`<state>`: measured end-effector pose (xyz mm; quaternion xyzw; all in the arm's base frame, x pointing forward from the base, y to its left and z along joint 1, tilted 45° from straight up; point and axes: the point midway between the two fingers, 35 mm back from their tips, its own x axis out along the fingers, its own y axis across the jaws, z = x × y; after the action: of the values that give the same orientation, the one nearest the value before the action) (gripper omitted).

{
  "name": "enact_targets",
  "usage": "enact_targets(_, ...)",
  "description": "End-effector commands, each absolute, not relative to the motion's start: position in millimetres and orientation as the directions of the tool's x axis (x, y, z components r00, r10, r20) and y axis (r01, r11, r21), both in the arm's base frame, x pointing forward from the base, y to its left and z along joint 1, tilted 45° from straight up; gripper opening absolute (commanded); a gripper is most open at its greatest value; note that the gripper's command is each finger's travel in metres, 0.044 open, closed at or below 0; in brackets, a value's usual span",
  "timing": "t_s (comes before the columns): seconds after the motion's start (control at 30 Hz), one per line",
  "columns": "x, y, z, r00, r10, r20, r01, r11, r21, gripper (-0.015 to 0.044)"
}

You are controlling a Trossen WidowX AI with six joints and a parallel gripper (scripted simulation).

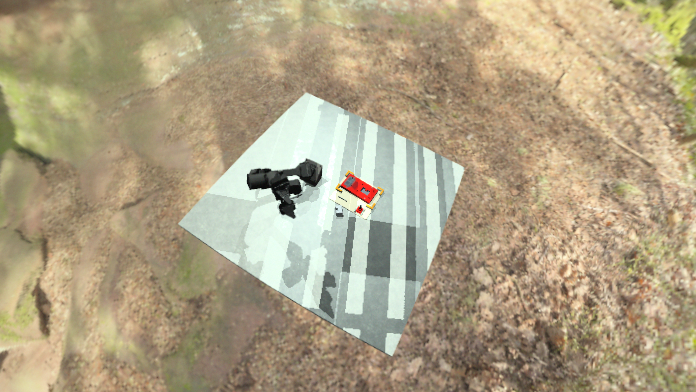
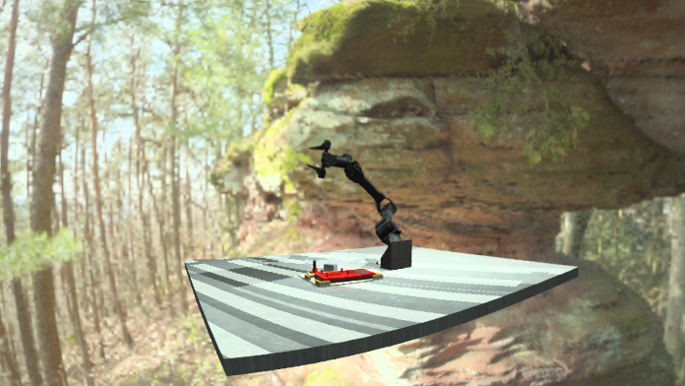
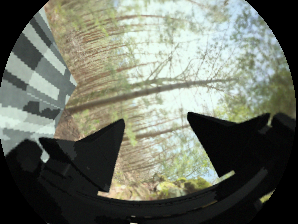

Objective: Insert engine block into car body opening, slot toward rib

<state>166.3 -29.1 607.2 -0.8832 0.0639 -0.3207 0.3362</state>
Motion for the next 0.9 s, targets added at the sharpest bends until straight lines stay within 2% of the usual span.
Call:
enact_targets(0.0, 166, -29, 607, 0.786, -0.328, 0.523, 0.103, -0.766, -0.635, 0.0426)
enact_targets(0.17, 193, -22, 592, 0.821, -0.320, 0.473, 0.109, -0.724, -0.681, 0.0440)
enact_targets(0.5, 270, -9, 515, 0.917, -0.343, 0.202, -0.022, -0.550, -0.835, 0.0440)
enact_targets(0.87, 325, -10, 415, 0.906, -0.406, -0.121, -0.256, -0.298, -0.920, 0.0440)
